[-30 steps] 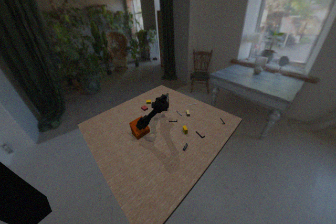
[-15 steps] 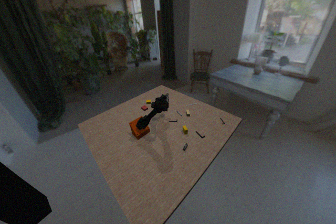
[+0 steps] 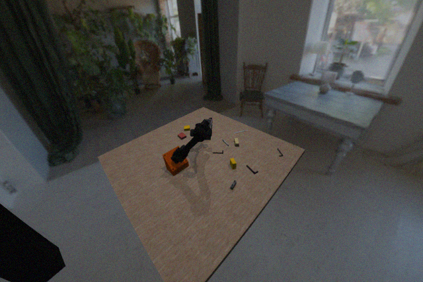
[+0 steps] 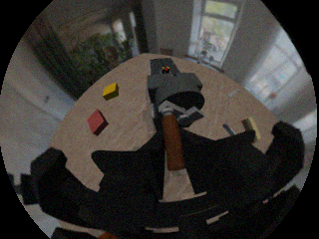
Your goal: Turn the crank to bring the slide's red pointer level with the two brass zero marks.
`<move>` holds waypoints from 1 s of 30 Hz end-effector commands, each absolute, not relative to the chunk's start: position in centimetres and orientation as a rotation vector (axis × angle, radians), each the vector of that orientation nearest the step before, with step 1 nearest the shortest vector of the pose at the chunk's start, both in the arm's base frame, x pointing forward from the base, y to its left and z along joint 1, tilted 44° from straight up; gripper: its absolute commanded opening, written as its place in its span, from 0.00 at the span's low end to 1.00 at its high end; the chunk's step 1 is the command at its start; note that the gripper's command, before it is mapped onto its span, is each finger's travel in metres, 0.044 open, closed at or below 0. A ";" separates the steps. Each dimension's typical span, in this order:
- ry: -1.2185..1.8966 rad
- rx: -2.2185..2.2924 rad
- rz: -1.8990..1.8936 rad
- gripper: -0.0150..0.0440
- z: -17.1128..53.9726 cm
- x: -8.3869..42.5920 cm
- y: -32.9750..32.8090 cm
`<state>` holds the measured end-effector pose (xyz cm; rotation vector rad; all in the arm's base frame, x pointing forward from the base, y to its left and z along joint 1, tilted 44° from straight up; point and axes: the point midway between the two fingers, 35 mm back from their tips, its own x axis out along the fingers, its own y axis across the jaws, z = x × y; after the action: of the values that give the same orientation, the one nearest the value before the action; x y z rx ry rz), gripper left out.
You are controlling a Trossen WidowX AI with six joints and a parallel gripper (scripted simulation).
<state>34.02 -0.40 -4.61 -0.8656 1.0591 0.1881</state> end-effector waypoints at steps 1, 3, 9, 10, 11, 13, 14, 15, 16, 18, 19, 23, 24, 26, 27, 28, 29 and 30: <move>1.076 -0.862 0.201 0.25 -5.5 33.6 -0.5; 1.076 -0.862 0.201 0.25 -5.6 33.6 -0.5; 1.076 -0.862 0.201 0.25 -5.9 33.5 -0.7; 1.076 -0.862 0.201 0.25 -5.9 33.5 -0.8; 1.076 -0.862 0.201 0.25 -6.0 33.5 -0.8; 1.076 -0.862 0.201 0.25 -6.1 33.4 -0.9; 1.076 -0.862 0.201 0.25 -6.2 33.4 -0.9; 1.076 -0.862 0.201 0.25 -6.2 33.4 -1.0; 1.076 -0.862 0.201 0.25 -6.3 33.4 -1.1; 1.076 -0.862 0.201 0.25 -6.5 33.4 -1.2; 1.076 -0.863 0.201 0.25 -6.5 33.3 -1.3; 1.076 -0.863 0.201 0.25 -6.9 33.3 -1.7; 1.076 -0.863 0.201 0.25 -6.9 33.3 -1.8; 1.076 -0.863 0.201 0.25 -7.1 33.3 -2.0; 1.076 -0.863 0.201 0.25 -7.2 33.3 -2.2; 1.076 -0.863 0.201 0.25 -7.2 33.4 -2.3; 1.076 -0.863 0.201 0.25 -7.3 33.4 -2.4; 1.076 -0.863 0.201 0.25 -7.3 33.4 -2.6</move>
<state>33.42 -1.92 -6.84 -0.8652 1.0696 0.2038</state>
